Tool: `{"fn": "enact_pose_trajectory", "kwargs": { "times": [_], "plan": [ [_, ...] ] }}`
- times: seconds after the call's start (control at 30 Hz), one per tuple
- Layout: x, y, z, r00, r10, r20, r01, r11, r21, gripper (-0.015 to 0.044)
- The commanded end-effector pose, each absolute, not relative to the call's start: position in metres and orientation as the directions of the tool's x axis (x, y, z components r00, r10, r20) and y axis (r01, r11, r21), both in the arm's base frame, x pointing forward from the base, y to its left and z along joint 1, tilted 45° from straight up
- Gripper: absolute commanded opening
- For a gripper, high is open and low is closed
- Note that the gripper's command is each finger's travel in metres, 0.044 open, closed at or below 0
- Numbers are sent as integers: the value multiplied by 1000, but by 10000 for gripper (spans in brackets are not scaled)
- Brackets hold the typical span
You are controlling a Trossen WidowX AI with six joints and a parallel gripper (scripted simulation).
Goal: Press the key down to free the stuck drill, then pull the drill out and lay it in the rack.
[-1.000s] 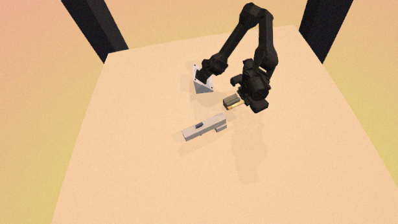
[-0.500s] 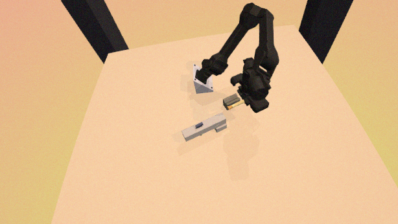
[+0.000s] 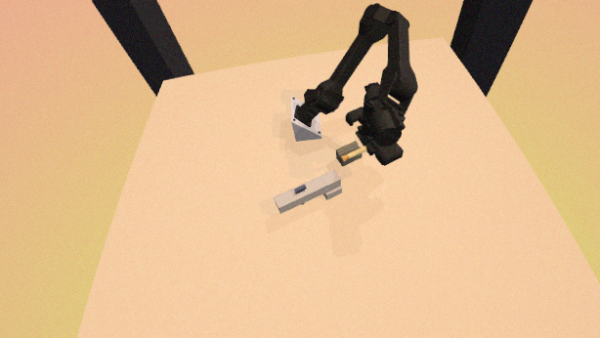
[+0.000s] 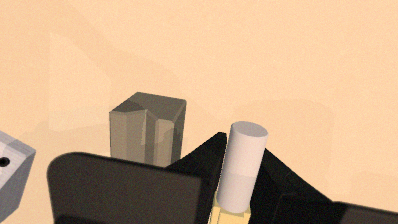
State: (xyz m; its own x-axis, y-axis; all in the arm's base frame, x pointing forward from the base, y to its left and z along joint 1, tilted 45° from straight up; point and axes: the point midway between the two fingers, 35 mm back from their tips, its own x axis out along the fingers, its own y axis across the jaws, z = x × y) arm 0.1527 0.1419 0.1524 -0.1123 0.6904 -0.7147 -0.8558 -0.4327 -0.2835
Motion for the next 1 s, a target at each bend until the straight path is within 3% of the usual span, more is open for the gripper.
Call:
{"fn": "enact_pose_trajectory", "kwargs": {
  "times": [0.0,0.97],
  "plan": [
    [146,140,151,-112,693,-712,-856,-432,-286,0],
    [99,125,144,-114,692,-713,-856,-432,-283,0]
  ]
}}
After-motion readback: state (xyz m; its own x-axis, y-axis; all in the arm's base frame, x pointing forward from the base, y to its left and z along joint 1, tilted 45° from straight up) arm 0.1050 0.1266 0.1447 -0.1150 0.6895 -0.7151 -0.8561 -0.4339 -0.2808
